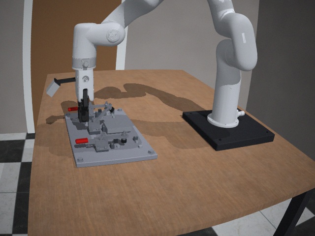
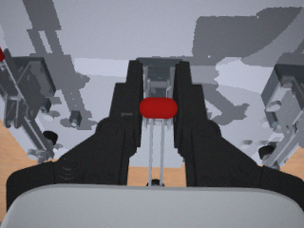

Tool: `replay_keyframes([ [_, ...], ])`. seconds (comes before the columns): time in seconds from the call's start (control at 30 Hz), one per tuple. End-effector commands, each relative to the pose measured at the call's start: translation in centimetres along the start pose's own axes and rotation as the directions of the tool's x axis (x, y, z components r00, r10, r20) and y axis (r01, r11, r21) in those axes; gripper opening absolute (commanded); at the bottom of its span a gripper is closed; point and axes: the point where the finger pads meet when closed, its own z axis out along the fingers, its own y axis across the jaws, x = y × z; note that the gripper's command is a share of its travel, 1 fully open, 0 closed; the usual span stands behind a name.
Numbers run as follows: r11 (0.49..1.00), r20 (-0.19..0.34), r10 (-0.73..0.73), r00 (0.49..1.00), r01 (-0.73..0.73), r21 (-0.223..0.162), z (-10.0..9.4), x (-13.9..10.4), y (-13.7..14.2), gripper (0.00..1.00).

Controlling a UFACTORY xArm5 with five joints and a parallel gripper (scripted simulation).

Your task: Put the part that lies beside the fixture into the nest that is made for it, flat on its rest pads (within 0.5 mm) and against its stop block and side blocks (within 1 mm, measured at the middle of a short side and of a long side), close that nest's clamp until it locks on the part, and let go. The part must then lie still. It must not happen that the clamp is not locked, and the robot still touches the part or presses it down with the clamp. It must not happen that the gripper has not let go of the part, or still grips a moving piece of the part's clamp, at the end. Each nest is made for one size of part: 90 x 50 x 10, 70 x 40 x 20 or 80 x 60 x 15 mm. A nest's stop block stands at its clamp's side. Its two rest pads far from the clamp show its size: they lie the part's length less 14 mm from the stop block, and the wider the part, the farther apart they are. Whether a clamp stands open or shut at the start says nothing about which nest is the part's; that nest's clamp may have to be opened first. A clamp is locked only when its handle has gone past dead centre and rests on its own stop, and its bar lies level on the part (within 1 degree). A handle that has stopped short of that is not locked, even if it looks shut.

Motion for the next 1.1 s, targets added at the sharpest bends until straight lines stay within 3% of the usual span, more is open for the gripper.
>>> replay_keyframes([
  [0.0,1.0,-0.004,0.0,1.0,0.0,0.0,0.1,0.5,0.0,0.0],
  [1.07,1.0,-0.004,0.0,1.0,0.0,0.0,2.2,2.2,0.0,0.0],
])
